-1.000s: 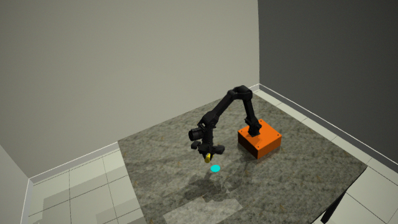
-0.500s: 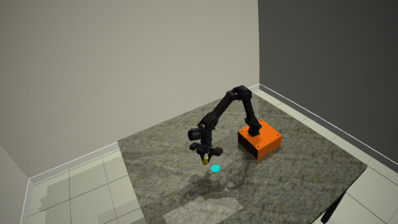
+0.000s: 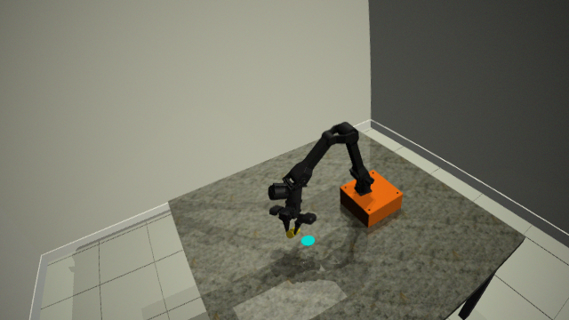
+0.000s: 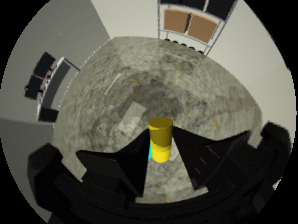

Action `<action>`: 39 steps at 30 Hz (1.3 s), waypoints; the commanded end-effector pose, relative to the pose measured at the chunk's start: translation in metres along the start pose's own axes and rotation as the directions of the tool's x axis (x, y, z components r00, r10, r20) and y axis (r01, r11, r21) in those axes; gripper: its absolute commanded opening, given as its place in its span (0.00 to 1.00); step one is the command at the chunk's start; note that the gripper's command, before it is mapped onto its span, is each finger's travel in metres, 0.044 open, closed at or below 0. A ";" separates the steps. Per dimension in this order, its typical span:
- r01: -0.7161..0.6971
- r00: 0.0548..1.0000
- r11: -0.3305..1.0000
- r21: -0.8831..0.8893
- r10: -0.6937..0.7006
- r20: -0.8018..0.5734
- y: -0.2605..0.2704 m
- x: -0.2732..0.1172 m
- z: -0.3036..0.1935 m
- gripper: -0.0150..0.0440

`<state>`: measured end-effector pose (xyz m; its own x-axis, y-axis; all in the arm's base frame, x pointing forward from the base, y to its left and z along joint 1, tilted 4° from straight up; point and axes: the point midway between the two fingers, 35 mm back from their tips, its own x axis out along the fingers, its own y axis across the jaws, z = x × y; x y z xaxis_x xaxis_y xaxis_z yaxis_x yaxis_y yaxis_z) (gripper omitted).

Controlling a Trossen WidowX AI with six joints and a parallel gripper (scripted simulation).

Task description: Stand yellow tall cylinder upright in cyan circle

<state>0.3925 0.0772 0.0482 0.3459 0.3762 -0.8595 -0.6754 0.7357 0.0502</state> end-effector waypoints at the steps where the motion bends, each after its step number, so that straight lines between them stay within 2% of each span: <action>1: -0.004 1.000 1.000 0.012 0.004 0.023 -0.001 0.002 -0.001 0.43; 39: -0.016 0.960 0.998 0.058 -0.001 0.280 -0.019 0.014 0.002 0.43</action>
<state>0.4113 0.0701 0.0373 0.5094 0.5085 -0.6943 -0.6437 0.7606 0.0848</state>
